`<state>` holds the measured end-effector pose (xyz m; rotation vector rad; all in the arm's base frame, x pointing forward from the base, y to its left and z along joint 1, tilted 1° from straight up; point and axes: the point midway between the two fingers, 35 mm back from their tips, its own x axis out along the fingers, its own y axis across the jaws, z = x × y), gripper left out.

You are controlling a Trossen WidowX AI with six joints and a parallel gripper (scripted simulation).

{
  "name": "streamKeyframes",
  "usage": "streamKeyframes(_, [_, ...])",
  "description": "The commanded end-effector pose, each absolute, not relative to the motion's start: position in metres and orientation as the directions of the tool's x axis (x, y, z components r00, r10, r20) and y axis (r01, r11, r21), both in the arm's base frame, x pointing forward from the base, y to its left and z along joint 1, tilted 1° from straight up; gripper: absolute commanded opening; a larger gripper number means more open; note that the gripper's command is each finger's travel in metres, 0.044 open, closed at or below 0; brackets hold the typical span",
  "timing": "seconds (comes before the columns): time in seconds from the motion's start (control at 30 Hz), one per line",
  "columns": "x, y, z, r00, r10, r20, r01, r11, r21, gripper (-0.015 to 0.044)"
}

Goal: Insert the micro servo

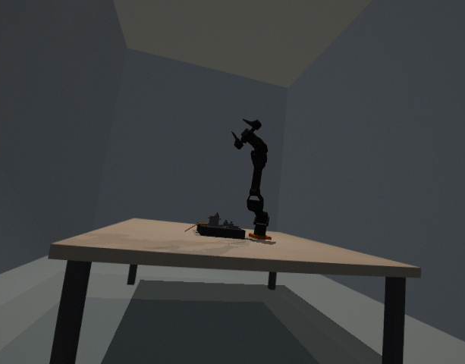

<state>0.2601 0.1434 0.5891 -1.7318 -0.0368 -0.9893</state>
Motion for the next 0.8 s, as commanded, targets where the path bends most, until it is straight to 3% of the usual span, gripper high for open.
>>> streamKeyframes(0.0, [0.248,0.136,0.596,0.631,-0.433,0.644,0.501,-0.406,-0.764,0.0440])
streamKeyframes(0.77, [0.197,0.110,0.617,0.543,-0.442,0.714,0.601,-0.390,-0.698,0.0440])
